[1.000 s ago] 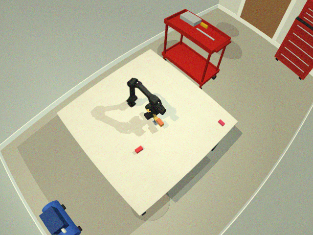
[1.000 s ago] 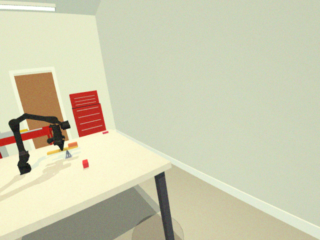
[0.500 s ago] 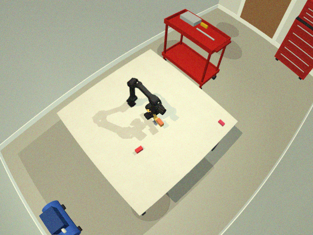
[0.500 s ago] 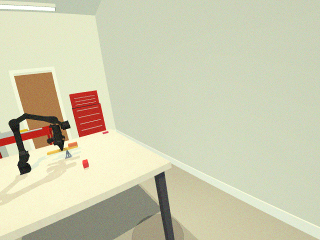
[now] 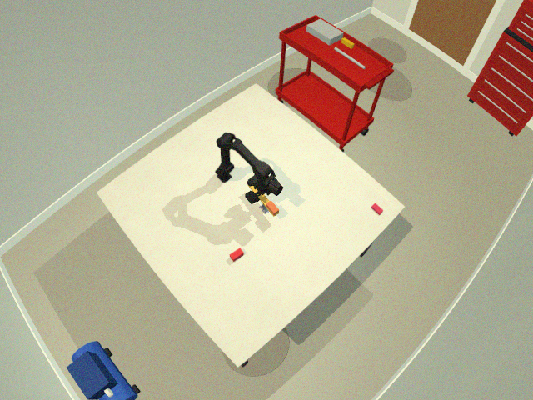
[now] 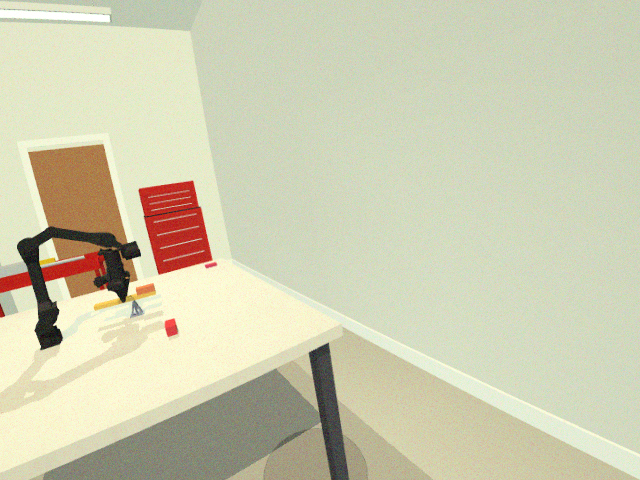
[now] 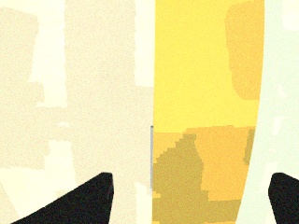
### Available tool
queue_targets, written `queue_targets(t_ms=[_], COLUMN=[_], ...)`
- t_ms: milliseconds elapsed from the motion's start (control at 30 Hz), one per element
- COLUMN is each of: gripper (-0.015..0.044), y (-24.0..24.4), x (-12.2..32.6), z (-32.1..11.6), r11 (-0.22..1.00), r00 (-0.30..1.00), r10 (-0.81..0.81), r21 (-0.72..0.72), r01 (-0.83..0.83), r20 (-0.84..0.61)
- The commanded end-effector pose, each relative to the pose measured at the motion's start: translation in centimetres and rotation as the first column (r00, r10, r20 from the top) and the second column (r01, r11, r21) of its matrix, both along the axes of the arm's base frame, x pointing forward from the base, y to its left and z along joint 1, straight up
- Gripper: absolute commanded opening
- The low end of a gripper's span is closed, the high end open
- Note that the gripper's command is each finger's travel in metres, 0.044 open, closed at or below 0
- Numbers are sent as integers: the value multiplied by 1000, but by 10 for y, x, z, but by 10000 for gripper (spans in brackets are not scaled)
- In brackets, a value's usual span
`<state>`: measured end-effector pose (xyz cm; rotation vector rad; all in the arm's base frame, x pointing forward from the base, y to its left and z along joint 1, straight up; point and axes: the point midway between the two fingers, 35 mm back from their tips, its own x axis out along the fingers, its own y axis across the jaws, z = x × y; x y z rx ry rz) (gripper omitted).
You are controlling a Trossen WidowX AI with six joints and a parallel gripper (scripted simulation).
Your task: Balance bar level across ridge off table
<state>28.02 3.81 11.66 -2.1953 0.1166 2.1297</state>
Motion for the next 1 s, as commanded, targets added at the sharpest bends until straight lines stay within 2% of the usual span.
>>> queue_targets(t_ms=[0,33,167,467,967], gripper=[421,440,440,440,440], y=[0,0,0,0,0], x=[0,0,1,-3,-3], z=[0,0,7,98,100], r11=[1000,1000,1000,1000,1000], r00=[1000,1000,1000,1000,1000], r10=[0,0,0,0,0], r21=[1,1,1,0,0], r01=[0,0,0,0,0], r20=[0,0,0,0,0])
